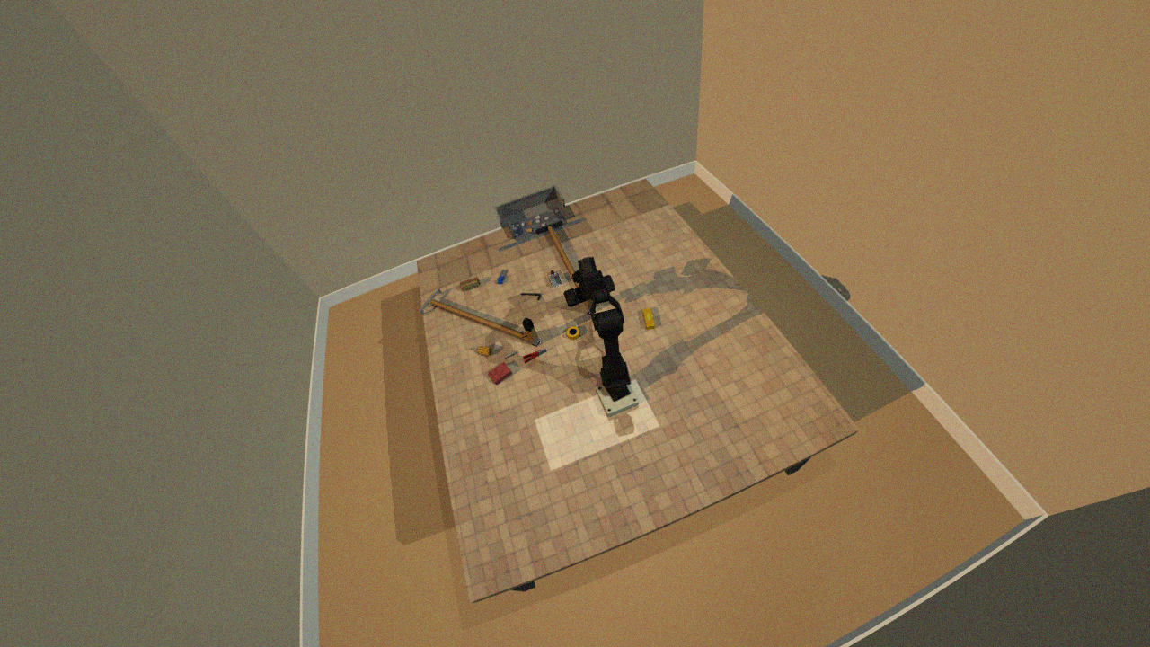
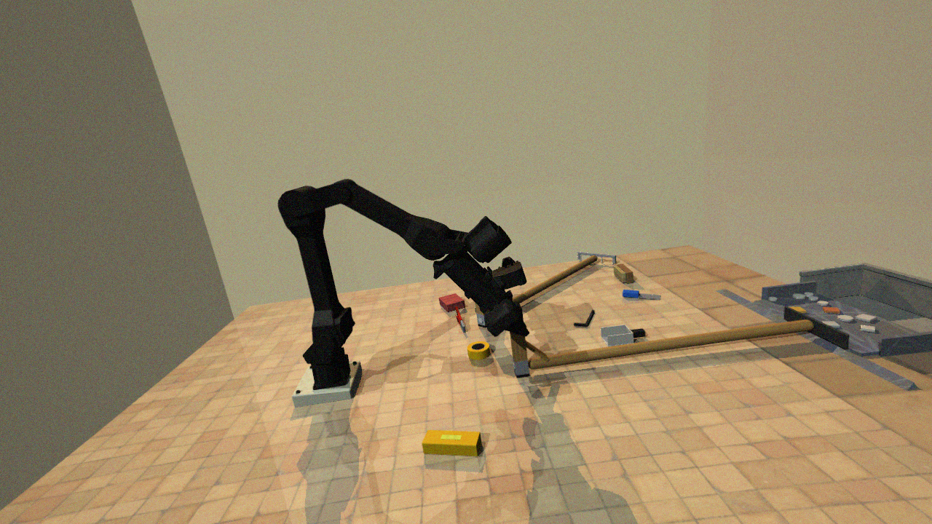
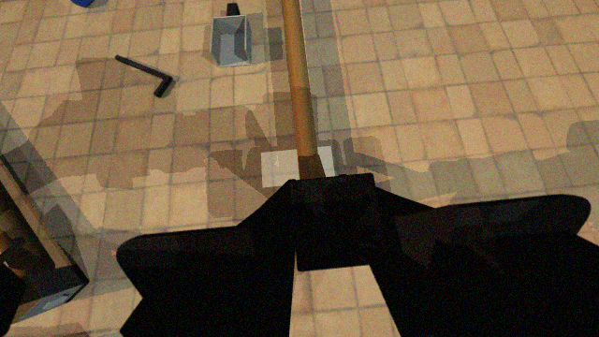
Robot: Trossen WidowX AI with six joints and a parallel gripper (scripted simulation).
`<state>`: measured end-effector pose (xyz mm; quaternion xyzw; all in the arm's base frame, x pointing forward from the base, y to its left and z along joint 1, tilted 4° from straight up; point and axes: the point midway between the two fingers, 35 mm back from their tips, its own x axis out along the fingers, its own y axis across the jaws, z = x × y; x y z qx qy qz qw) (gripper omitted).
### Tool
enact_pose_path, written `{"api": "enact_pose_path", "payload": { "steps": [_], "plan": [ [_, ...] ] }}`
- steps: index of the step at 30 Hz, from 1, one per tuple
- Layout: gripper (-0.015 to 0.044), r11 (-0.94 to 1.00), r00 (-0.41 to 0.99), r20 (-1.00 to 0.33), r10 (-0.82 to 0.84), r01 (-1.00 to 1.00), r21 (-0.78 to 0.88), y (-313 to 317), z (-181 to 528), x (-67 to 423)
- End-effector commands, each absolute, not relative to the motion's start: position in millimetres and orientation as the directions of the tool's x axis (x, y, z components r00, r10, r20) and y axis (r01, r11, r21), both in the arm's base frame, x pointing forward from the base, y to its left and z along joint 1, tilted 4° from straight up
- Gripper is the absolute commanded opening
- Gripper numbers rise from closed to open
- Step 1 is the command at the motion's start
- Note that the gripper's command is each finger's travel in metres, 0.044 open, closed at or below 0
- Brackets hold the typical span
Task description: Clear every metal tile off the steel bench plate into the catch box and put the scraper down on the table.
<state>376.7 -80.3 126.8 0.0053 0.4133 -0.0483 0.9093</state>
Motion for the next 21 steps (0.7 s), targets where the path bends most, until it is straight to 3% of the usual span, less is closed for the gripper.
{"api": "enact_pose_path", "payload": {
  "steps": [1,21],
  "plan": [
    [0.0,0.995,0.664,-0.742,-0.089,0.098,-0.032,-83.2,132.0,385.3],
    [0.0,0.995,0.666,-0.741,-0.09,0.098,-0.033,-92.3,135.0,417.1]
  ]
}}
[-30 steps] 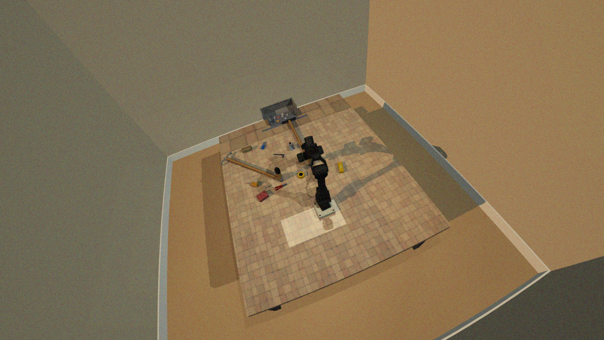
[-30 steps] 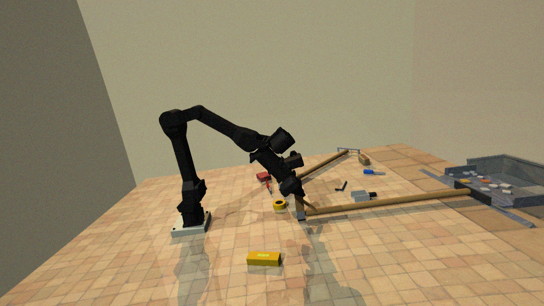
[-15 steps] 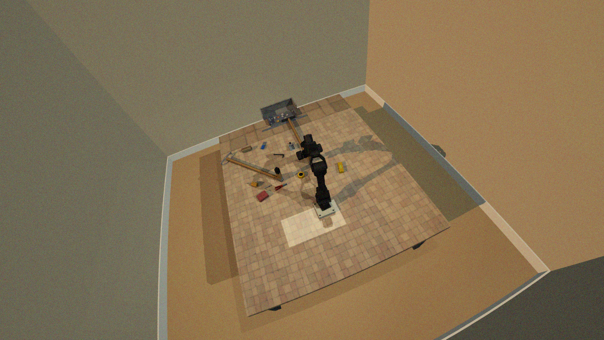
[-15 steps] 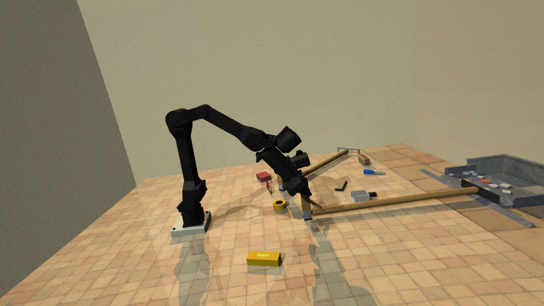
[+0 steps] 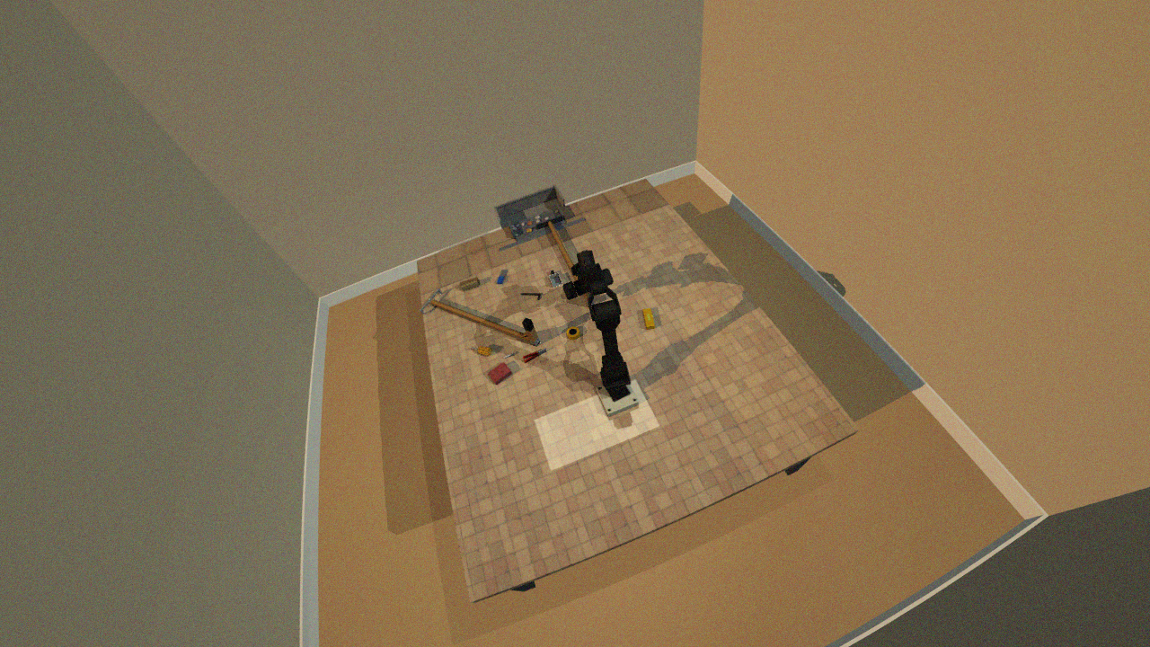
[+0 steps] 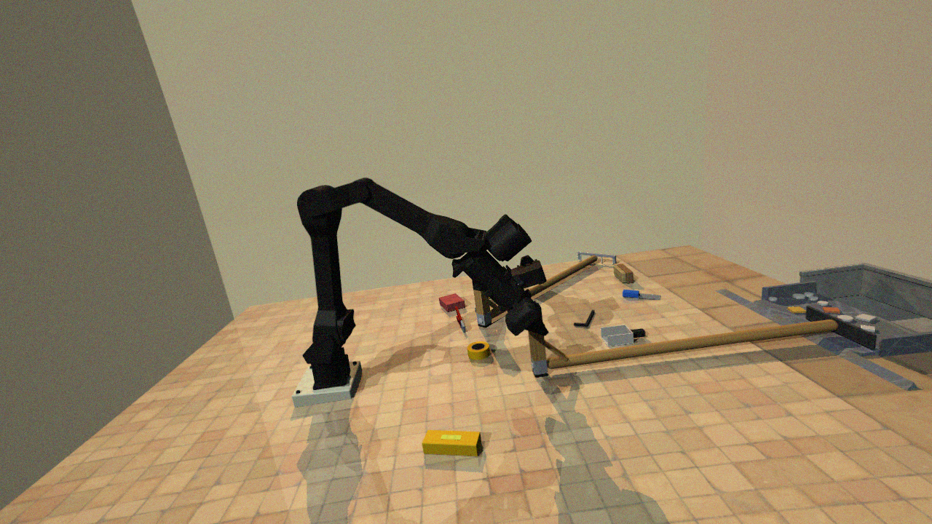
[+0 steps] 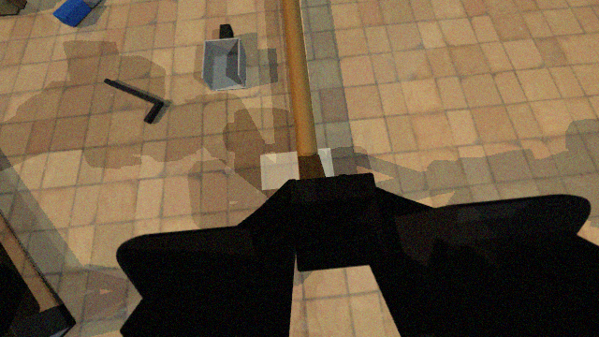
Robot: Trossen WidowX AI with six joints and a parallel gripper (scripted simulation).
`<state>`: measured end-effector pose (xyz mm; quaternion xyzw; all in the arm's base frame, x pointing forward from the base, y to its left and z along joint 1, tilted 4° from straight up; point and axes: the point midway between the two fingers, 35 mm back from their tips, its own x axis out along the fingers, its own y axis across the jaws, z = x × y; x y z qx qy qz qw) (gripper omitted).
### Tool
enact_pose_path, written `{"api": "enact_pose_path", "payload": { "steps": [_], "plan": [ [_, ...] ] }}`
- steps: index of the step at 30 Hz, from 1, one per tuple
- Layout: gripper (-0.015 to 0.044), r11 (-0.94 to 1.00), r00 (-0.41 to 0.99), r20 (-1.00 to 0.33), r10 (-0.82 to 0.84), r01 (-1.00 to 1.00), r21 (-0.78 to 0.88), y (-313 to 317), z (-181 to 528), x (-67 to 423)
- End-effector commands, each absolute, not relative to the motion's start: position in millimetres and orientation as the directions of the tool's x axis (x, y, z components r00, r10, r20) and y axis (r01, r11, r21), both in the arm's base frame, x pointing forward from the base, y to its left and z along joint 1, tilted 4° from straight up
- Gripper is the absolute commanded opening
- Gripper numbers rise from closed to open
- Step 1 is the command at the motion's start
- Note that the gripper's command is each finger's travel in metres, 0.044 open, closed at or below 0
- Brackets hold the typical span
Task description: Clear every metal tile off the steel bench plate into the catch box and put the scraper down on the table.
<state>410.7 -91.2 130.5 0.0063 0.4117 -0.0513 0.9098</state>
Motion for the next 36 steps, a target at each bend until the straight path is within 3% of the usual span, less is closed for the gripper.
{"api": "enact_pose_path", "payload": {
  "steps": [1,36],
  "plan": [
    [0.0,0.995,0.666,-0.741,-0.09,0.098,-0.033,-92.4,135.2,417.9],
    [0.0,0.995,0.669,-0.738,-0.09,0.098,-0.033,-99.4,146.0,470.3]
  ]
}}
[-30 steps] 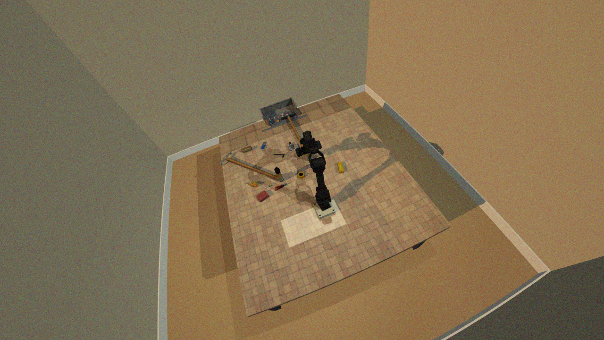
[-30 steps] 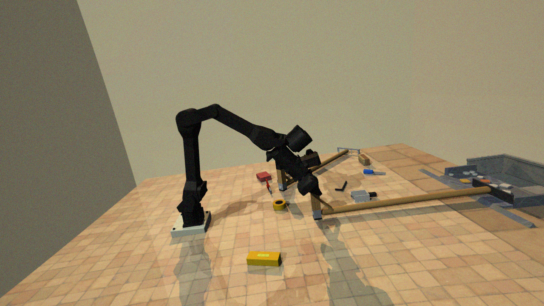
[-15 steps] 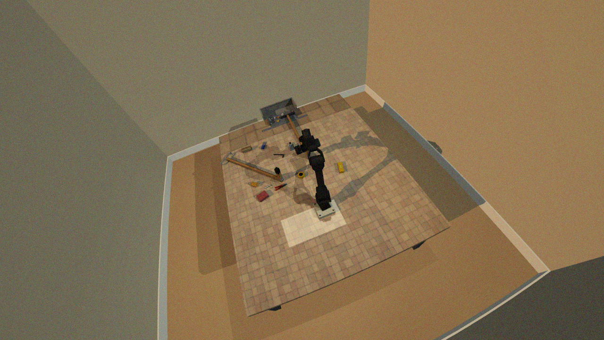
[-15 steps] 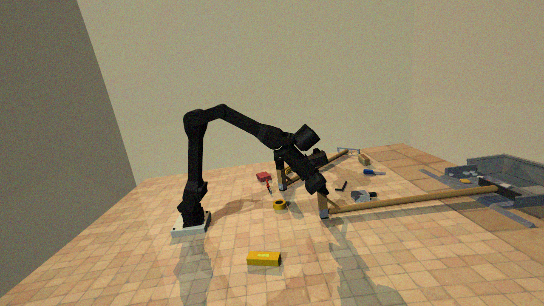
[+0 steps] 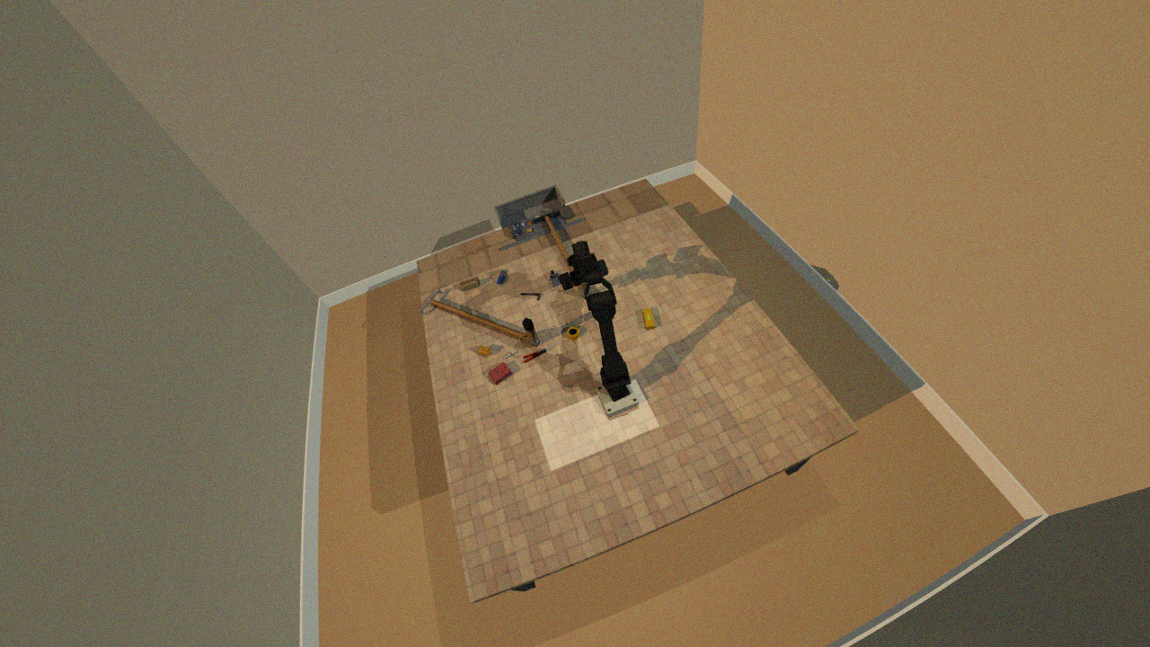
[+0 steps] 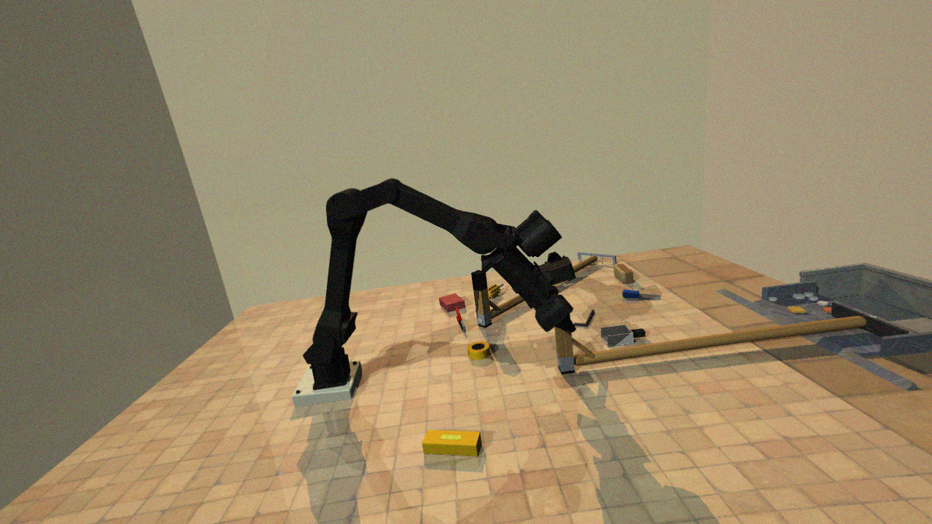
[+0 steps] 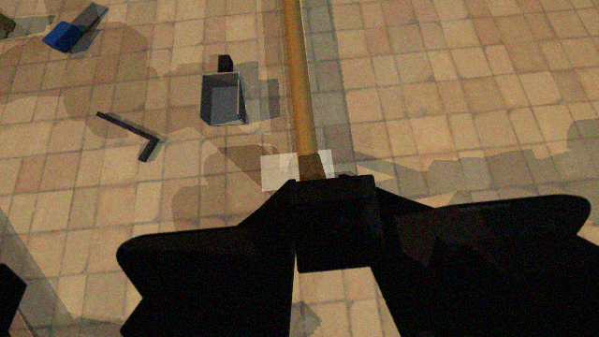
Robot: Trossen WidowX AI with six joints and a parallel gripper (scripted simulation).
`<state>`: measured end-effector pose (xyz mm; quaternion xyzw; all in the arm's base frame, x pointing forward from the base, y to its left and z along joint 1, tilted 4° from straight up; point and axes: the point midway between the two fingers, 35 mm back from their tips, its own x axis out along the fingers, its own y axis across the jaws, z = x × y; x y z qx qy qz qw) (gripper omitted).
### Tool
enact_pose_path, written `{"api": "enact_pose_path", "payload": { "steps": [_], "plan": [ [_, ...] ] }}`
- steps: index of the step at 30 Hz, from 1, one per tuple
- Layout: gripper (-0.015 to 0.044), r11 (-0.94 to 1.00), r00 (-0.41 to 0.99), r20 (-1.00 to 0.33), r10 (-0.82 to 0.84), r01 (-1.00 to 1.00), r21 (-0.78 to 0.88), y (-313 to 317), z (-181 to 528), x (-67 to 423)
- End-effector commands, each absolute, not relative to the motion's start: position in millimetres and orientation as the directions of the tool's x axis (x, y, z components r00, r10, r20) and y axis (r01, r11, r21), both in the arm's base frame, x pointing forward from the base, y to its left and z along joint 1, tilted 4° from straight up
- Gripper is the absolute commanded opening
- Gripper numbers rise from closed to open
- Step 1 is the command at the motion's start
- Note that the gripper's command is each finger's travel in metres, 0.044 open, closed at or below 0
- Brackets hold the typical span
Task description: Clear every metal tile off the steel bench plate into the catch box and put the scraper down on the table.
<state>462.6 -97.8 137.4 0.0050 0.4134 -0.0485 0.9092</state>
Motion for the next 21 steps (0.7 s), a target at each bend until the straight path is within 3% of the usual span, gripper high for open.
{"api": "enact_pose_path", "payload": {
  "steps": [1,21],
  "plan": [
    [0.0,0.995,0.669,-0.738,-0.09,0.098,-0.033,-99.5,146.2,471.7],
    [0.0,0.995,0.671,-0.736,-0.09,0.098,-0.033,-102.7,148.5,500.7]
  ]
}}
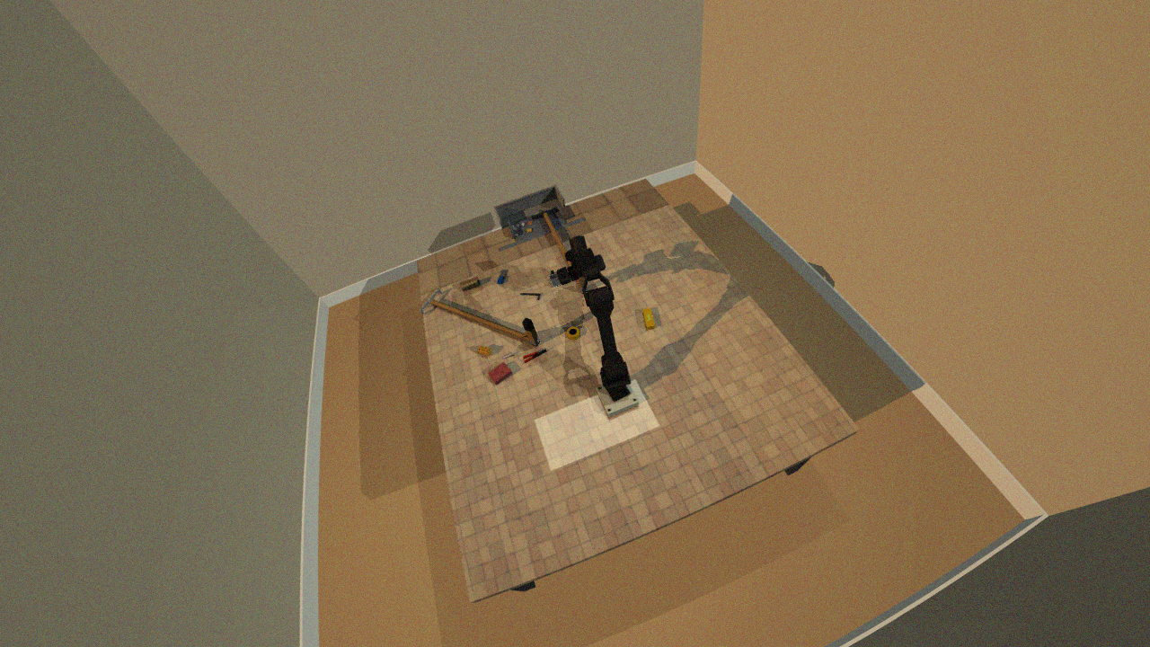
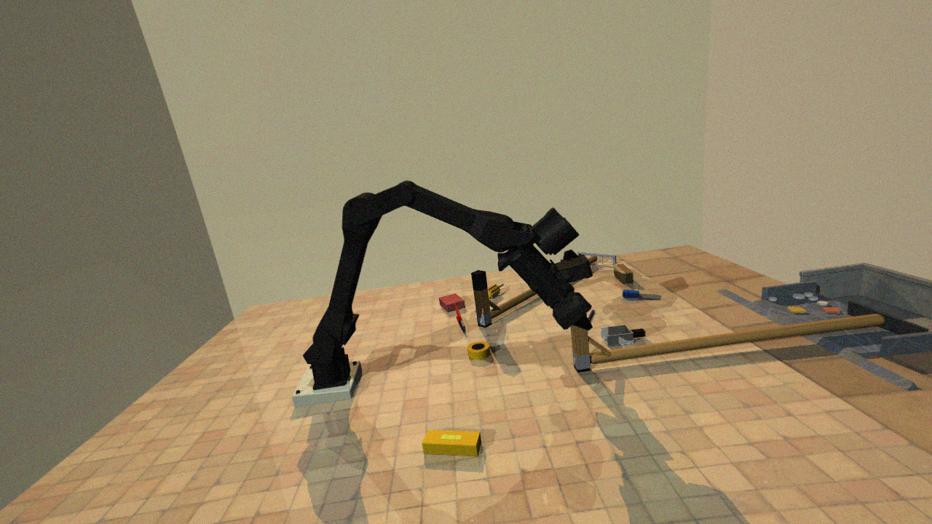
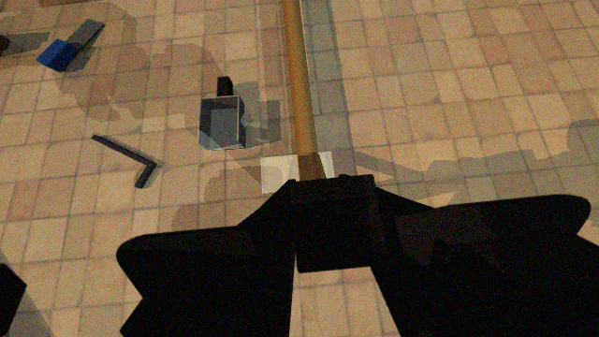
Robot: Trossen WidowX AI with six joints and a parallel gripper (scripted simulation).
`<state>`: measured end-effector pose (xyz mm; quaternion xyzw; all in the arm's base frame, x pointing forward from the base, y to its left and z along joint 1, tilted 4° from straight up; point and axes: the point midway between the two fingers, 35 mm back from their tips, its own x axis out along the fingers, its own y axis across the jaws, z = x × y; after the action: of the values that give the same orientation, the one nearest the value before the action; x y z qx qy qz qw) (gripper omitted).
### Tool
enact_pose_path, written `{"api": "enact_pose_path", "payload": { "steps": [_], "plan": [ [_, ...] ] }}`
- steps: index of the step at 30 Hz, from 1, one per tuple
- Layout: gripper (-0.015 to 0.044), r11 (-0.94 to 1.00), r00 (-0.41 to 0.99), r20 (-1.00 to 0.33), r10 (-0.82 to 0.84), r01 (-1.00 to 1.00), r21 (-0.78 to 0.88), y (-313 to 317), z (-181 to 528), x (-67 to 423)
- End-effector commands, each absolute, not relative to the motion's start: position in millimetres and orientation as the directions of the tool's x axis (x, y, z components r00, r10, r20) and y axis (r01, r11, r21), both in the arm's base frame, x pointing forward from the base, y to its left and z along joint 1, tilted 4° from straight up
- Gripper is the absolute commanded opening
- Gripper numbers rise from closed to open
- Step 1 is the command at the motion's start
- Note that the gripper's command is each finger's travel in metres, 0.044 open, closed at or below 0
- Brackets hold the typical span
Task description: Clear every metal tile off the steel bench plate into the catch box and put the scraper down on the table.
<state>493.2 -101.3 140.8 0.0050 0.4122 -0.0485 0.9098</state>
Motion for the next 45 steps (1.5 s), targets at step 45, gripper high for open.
{"api": "enact_pose_path", "payload": {
  "steps": [45],
  "plan": [
    [0.0,0.995,0.665,-0.741,-0.087,0.094,-0.032,-104.9,148.4,504.9]
  ]
}}
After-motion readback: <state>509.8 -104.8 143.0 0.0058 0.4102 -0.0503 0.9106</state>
